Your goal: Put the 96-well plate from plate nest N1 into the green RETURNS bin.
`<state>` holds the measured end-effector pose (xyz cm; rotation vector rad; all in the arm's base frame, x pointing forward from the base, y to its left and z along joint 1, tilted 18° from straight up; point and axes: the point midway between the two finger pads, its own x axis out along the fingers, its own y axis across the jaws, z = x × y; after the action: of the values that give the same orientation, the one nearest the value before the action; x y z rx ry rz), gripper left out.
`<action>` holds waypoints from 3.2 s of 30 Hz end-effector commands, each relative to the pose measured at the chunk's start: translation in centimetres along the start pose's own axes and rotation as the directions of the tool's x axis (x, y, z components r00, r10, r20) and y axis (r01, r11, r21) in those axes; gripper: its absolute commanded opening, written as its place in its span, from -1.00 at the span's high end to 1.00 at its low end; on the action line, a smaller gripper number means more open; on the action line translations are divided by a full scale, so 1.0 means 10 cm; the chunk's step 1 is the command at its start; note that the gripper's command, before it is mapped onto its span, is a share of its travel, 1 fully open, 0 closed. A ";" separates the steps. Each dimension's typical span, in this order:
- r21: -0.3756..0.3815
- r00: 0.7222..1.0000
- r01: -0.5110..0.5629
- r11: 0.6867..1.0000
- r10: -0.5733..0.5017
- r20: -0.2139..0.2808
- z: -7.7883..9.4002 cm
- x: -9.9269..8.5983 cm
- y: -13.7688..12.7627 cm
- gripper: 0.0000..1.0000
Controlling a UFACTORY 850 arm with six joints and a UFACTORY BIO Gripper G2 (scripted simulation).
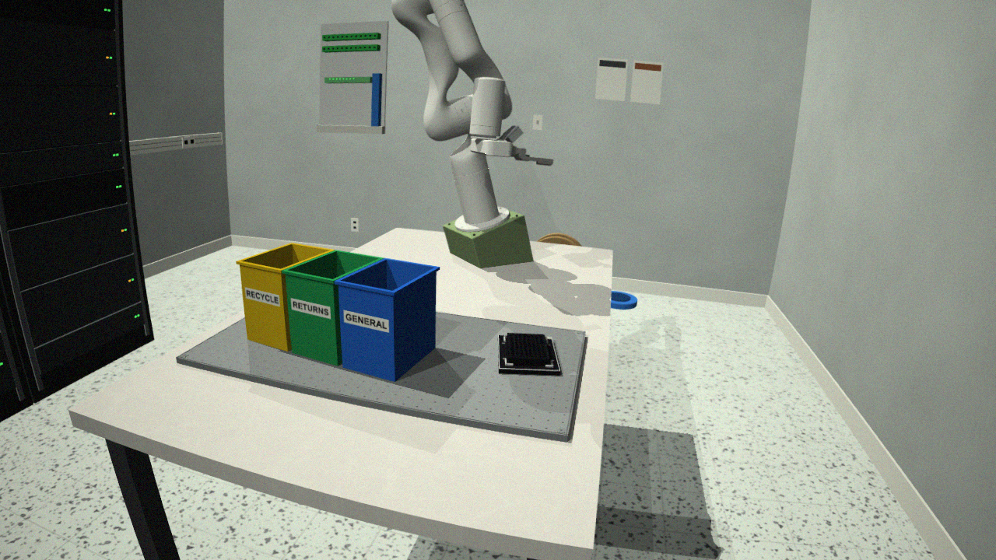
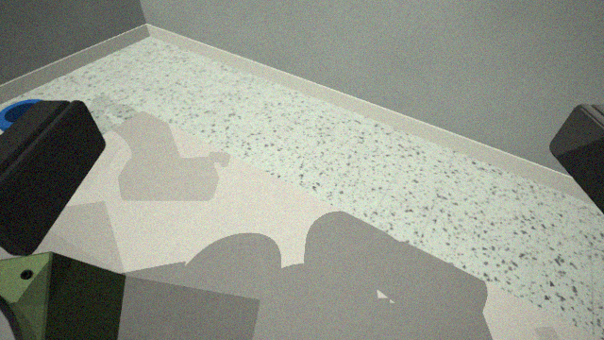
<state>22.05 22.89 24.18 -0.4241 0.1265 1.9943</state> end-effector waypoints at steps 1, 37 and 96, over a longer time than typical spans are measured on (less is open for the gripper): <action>-0.001 1.000 0.000 1.000 0.000 0.000 0.00 0.00 -0.01 -1.00; 0.010 0.944 0.330 0.944 -0.330 0.008 -0.05 -0.23 -0.71 0.25; 0.041 0.335 0.941 0.335 -0.942 -0.008 -0.44 -1.79 -2.32 0.25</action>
<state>49.33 17.73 28.30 -0.3268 -0.0875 0.8227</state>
